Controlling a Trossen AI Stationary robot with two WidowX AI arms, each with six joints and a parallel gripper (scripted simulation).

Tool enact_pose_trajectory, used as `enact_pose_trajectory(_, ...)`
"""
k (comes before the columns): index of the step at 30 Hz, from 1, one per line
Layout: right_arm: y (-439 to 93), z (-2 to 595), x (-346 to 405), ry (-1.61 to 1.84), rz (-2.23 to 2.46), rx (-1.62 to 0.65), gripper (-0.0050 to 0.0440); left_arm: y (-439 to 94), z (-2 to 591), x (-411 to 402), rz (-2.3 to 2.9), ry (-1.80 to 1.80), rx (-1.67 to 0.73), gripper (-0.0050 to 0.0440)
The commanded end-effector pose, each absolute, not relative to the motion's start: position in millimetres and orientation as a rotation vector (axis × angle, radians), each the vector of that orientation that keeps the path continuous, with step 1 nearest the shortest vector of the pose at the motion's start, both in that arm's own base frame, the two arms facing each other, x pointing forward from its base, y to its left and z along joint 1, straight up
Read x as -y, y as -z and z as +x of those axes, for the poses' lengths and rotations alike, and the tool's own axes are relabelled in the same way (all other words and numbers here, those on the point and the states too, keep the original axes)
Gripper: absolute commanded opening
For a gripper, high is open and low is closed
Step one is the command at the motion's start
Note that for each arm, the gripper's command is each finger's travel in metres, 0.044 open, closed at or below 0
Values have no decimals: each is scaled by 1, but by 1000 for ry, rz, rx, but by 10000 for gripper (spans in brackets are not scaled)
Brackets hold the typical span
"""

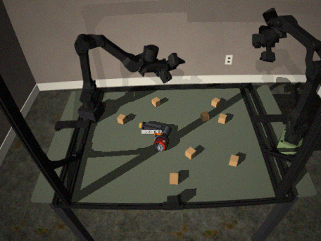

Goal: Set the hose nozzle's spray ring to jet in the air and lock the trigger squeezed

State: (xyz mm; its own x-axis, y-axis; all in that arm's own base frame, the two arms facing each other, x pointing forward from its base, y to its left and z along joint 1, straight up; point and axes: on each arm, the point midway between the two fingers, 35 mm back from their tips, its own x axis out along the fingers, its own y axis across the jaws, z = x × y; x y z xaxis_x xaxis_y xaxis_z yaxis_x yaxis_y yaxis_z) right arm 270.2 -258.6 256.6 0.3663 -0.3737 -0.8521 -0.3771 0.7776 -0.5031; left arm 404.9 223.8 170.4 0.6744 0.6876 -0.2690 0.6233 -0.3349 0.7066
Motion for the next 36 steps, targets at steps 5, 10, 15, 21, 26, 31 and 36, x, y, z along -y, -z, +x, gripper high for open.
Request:
enact_pose_trajectory(5,-273,281,238,82,-687,-1097,400,-149,421,-200,2141,142,-991,400)
enact_pose_trajectory(10,-287,291,219,141,-642,-974,400,-132,429,-176,2212,361,-957,400)
enact_pose_trajectory(15,-302,298,200,183,-589,-847,400,-116,433,-151,2273,582,-907,400)
enact_pose_trajectory(21,-314,302,183,204,-542,-744,400,-105,434,-131,2314,759,-855,400)
enact_pose_trajectory(26,-329,305,162,216,-476,-616,400,-92,430,-105,2352,981,-776,400)
enact_pose_trajectory(31,-343,305,140,211,-405,-490,400,-82,423,-79,2376,1201,-680,400)
enact_pose_trajectory(36,-357,303,118,192,-328,-368,400,-74,412,-55,2383,1420,-570,400)
